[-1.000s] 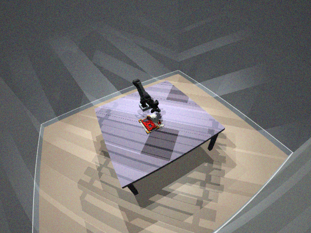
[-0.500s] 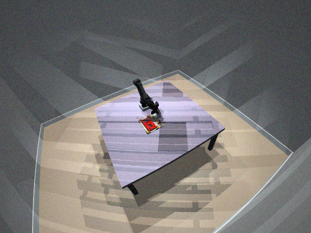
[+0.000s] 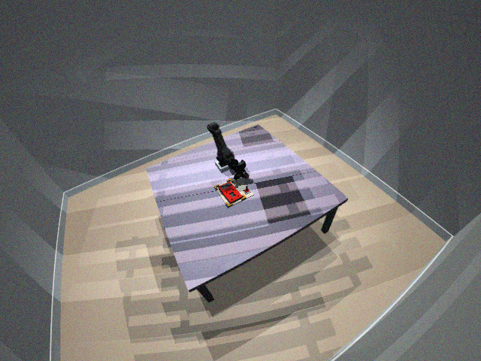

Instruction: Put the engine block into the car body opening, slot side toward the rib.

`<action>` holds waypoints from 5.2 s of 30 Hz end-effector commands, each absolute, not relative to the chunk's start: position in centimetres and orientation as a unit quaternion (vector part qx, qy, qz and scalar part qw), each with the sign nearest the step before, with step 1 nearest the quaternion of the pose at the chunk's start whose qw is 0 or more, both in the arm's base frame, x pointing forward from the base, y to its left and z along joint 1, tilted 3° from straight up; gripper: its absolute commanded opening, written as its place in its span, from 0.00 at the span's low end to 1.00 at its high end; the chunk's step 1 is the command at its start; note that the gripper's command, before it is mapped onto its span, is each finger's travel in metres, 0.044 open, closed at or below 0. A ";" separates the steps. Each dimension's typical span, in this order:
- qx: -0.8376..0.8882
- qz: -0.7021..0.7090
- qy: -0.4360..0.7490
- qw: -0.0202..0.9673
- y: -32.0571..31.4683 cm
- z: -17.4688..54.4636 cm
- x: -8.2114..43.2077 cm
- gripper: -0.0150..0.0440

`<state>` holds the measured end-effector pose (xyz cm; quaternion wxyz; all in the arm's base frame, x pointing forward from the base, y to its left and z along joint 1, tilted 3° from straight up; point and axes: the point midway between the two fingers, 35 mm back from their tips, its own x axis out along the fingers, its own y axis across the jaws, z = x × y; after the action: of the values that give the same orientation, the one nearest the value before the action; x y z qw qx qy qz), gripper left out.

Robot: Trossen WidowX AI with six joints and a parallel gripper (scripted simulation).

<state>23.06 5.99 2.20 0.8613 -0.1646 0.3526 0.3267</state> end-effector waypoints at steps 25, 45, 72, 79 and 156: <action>-0.164 0.330 0.346 0.863 6.1 0.9 23.4 0.88; -0.166 0.330 0.353 0.860 4.1 3.7 21.1 1.00; -0.155 0.323 0.361 0.861 4.0 3.7 21.1 1.00; -0.061 0.279 0.417 0.863 4.1 3.7 21.2 1.00; 0.648 -0.556 0.369 0.367 5.5 5.9 22.5 1.00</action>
<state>22.30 5.45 5.64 0.4009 0.6324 0.4092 -0.5214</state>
